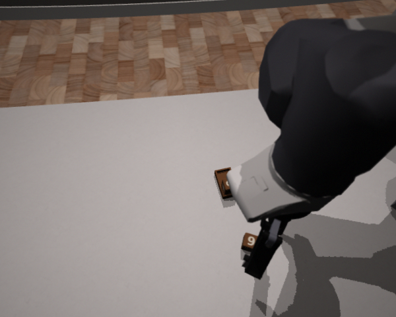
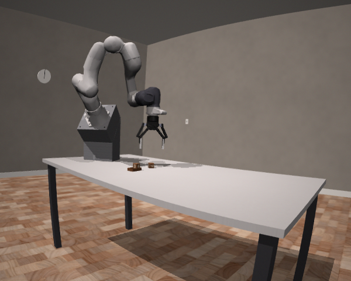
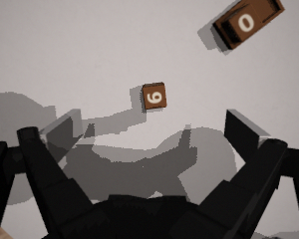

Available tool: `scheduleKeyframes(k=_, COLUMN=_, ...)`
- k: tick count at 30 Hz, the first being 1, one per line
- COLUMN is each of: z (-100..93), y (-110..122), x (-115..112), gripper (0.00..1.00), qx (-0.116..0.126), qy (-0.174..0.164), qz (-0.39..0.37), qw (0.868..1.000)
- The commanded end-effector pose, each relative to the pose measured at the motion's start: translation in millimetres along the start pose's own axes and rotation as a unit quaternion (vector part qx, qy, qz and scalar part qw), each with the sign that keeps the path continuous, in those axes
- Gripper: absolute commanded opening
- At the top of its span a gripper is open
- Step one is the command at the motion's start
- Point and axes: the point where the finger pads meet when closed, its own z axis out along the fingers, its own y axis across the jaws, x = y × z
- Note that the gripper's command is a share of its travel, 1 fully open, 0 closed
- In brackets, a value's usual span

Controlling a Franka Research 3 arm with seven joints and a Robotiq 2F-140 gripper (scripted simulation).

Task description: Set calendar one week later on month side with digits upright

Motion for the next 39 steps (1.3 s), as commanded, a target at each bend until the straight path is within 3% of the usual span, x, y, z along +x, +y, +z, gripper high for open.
scheduleKeyframes(k=1, z=1.2, y=1.0, x=-2.7, gripper=1.0, qx=0.0, qy=-0.001, qz=0.087, qw=0.996)
scheduleKeyframes(k=14, z=3.2, y=2.4, x=-5.1, gripper=1.0, qx=-0.003, qy=-0.003, qz=0.194, qw=0.981)
scheduleKeyframes(k=29, z=5.8, y=3.4, x=-5.7, gripper=1.0, qx=-0.005, qy=-0.003, qz=0.367, qw=0.93)
scheduleKeyframes(k=32, z=5.9, y=3.4, x=-5.7, gripper=1.0, qx=-0.005, qy=-0.003, qz=0.374, qw=0.928)
scheduleKeyframes(k=33, z=6.3, y=3.4, x=-5.4, gripper=1.0, qx=-0.005, qy=-0.002, qz=0.399, qw=0.917)
scheduleKeyframes(k=39, z=6.9, y=3.3, x=-4.2, gripper=1.0, qx=-0.004, qy=-0.002, qz=0.458, qw=0.889)
